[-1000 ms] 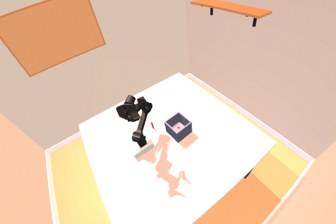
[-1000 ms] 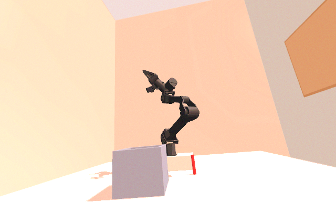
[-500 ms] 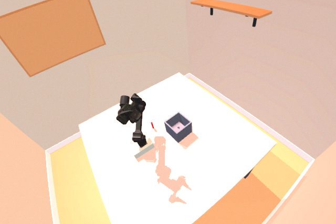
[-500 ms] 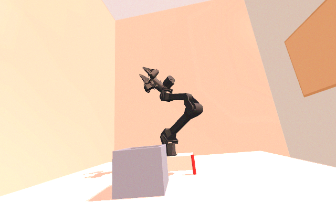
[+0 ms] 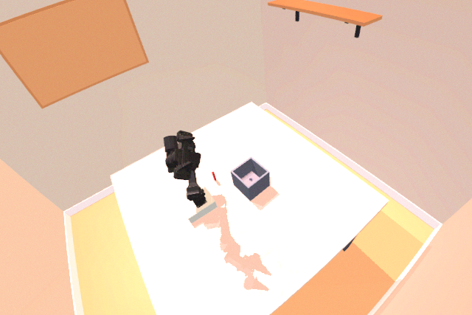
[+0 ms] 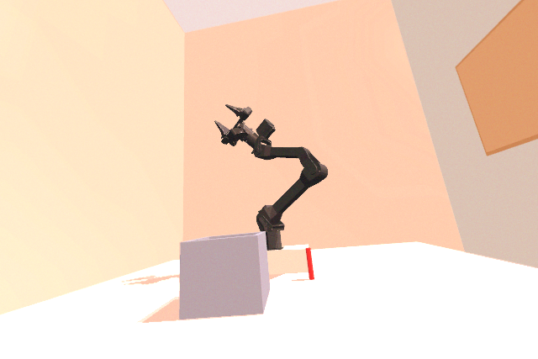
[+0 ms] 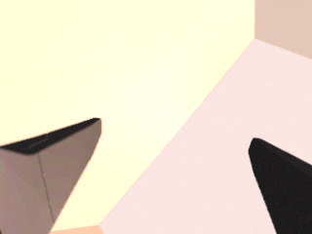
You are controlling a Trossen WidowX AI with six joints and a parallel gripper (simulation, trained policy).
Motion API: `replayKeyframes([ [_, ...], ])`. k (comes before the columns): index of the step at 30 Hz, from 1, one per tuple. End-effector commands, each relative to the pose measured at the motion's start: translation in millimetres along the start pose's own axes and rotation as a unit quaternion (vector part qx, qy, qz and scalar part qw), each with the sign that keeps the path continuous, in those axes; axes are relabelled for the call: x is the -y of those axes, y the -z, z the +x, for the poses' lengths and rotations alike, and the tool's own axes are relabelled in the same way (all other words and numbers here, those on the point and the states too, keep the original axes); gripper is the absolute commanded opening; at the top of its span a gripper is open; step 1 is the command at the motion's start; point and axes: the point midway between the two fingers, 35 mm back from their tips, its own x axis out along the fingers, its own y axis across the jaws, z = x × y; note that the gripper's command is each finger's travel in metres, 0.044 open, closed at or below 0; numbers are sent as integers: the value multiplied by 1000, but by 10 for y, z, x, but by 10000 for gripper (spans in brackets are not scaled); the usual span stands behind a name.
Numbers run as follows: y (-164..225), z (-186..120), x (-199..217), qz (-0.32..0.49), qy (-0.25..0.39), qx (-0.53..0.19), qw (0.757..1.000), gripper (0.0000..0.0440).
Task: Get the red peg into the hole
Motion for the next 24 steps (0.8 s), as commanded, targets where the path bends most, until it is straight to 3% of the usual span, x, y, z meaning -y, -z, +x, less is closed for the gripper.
replayKeyframes([
  [1, -4, 54, -21, 57, 0, 4, 998, 440],
  [12, -116, 218, -94, 244, -9, 28, 969, 440],
  [24, -326, 379, -111, 434, -31, 64, 898, 440],
])
